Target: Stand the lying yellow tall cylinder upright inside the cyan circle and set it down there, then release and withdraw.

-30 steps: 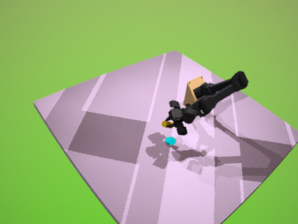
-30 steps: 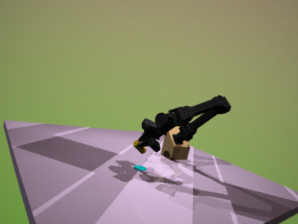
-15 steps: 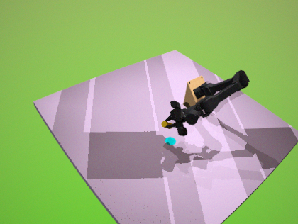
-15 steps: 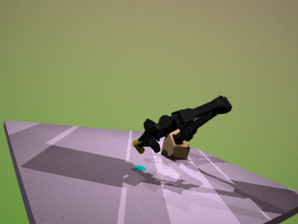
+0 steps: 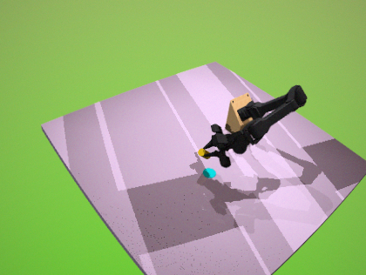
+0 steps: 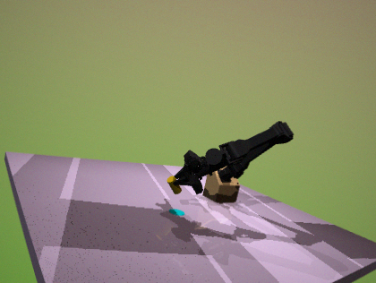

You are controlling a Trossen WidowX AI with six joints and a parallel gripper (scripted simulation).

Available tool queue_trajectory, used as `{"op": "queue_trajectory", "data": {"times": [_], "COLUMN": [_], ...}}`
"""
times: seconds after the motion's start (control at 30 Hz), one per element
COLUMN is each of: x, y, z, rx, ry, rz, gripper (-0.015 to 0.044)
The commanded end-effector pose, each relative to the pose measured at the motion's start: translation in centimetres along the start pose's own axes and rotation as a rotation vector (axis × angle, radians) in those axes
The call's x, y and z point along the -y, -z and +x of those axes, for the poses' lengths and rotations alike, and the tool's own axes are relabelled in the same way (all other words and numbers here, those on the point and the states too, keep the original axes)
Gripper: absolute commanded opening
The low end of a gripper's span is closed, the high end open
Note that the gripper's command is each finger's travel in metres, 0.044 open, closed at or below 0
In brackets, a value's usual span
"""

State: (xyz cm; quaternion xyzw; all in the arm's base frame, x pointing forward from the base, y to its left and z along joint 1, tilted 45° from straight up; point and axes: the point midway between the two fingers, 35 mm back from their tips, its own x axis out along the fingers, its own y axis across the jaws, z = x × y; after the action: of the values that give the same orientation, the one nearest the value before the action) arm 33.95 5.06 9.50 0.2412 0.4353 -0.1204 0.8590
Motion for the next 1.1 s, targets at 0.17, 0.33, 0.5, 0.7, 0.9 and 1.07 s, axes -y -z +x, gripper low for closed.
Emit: {"op": "queue_trajectory", "data": {"times": [0.17,0.33,0.5,0.7,0.9,1.07], "x": [-0.2,-0.2,-0.3,-0.4,-0.4,-0.5], "y": [-0.2,-0.2,-0.3,-0.3,-0.4,-0.4], "z": [-0.4,-0.6,-0.8,-1.0,-1.2,-1.5], "rx": [0.067,0.101,0.135,0.175,0.215,0.248], "ry": [-0.008,-0.012,-0.017,-0.024,-0.032,-0.040], "rz": [0.020,0.032,0.044,0.061,0.078,0.094], "gripper": [0.0105,0.0105,0.0105,0.0105,0.0105,0.0105]}}
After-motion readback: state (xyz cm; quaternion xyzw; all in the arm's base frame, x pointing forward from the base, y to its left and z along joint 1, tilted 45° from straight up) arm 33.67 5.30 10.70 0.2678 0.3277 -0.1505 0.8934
